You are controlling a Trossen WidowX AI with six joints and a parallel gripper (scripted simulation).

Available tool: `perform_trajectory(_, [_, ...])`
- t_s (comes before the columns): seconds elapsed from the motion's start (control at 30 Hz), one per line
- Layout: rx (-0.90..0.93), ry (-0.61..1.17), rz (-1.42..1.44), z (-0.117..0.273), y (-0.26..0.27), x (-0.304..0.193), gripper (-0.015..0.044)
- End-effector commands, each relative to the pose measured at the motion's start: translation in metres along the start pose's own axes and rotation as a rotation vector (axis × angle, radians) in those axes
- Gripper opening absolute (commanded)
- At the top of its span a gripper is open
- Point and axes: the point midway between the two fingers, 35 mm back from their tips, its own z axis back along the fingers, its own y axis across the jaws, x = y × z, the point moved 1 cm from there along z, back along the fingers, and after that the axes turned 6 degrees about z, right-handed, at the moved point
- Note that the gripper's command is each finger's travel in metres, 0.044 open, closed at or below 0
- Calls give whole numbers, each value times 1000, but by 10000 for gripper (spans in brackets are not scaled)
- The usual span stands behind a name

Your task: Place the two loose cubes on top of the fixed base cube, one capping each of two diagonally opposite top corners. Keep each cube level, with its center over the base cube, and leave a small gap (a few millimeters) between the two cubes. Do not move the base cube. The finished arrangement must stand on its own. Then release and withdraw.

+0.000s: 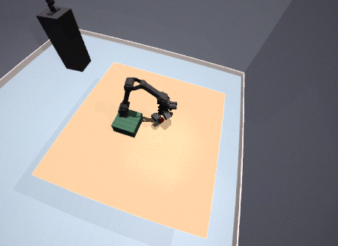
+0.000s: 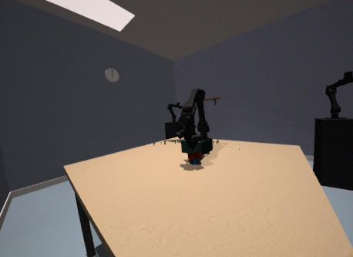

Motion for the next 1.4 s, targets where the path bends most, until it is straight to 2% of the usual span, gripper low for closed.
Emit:
perform_trajectory(0.0, [9, -11, 1, 8, 2, 2, 205])
perform_trajectory(0.8, [9, -12, 1, 26, 2, 2, 205])
perform_trajectory(1.03, [4, -6, -1, 32, 1, 1, 389])
perform_trajectory(1.27, [0, 1, -1, 30, 1, -2, 400])
perform_trajectory(1.37, [3, 2, -1, 31, 26, -24, 400])
